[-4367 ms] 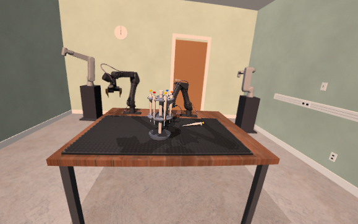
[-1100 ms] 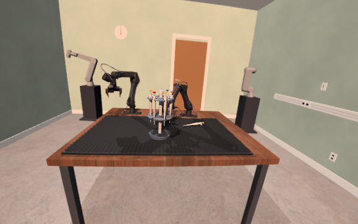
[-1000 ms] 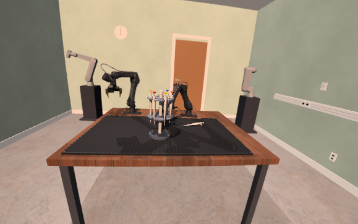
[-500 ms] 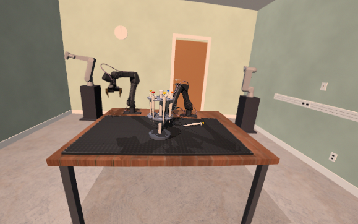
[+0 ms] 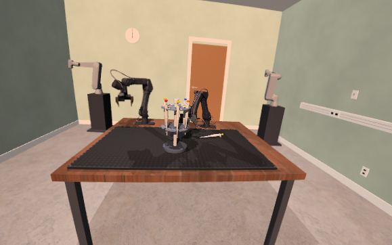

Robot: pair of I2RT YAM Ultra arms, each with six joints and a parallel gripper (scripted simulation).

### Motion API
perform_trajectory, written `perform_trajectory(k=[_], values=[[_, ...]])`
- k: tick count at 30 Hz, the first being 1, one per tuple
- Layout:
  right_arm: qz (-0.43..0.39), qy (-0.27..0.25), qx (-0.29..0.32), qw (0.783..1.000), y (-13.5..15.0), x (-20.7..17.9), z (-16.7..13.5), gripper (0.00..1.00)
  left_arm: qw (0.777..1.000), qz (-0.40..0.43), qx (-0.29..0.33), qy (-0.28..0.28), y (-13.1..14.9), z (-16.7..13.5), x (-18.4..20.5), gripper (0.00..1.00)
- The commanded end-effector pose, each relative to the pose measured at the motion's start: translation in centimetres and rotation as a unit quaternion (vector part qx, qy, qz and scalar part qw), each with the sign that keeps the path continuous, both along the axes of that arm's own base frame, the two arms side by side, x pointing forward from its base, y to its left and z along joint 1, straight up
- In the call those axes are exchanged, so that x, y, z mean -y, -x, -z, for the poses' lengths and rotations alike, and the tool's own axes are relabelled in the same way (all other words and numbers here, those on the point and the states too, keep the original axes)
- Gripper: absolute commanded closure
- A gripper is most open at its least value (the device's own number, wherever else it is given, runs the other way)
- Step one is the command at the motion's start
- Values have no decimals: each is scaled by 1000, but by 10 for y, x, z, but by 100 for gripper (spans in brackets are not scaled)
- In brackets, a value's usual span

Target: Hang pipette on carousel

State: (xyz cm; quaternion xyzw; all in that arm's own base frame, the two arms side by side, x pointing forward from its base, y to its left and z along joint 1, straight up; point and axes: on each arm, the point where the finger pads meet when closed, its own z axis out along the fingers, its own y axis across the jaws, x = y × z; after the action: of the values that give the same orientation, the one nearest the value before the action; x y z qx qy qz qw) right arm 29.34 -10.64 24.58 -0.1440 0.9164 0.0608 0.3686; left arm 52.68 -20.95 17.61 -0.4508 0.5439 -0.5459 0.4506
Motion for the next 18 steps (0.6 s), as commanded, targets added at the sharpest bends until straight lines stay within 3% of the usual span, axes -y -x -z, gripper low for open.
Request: perform_trajectory(k=[1, 7, 15, 18], values=[[-3, 3, 14, 1000, -4, 3, -7, 0, 1000, 8, 7, 2, -2, -7, -3, 100], [-3, 3, 14, 1000, -4, 3, -7, 0, 997, 72, 5, -1, -1, -6, -14, 100], [-3, 3, 14, 1000, -4, 3, -7, 0, 997, 73, 7, 1, -5, -6, -16, 100], [-3, 3, 14, 1000, -4, 3, -7, 0, 992, 127, 3, -2, -12, -2, -23, 100]])
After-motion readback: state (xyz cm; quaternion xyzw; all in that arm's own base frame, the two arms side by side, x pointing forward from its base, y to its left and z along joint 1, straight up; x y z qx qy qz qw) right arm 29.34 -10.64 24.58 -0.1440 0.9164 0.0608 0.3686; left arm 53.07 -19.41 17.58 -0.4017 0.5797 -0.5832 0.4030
